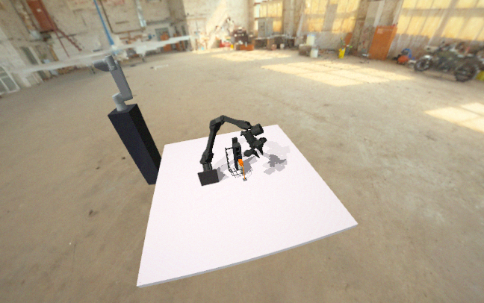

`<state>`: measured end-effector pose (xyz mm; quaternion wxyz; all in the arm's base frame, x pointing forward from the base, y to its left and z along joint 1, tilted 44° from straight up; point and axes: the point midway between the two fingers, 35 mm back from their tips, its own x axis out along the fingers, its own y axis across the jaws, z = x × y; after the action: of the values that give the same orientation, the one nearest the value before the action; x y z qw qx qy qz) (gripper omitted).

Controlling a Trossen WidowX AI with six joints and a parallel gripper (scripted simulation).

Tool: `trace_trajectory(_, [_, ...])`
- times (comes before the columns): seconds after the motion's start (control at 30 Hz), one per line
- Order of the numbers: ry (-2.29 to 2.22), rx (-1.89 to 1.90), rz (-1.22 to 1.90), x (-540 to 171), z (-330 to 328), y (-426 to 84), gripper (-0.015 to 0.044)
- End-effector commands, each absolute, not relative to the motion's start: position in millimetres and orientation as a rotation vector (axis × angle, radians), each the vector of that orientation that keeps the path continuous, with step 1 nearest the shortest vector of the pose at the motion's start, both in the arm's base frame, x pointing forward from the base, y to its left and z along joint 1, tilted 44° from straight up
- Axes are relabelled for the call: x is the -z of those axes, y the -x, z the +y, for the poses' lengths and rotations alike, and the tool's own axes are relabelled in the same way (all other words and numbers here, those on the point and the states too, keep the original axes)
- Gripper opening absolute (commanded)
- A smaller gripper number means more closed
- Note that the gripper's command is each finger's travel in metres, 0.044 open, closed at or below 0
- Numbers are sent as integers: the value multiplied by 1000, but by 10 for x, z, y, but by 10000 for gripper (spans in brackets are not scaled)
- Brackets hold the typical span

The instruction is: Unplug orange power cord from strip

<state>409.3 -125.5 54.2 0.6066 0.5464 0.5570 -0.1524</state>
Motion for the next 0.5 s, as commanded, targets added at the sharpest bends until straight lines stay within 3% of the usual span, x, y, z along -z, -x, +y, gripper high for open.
trace_trajectory(0.0, [-1392,454,1570,-238,-916,-3466,160])
trace_trajectory(0.17, [-1498,560,1843,-139,-593,-2865,160])
trace_trajectory(0.47, [-1502,565,1854,-139,-580,-2841,160])
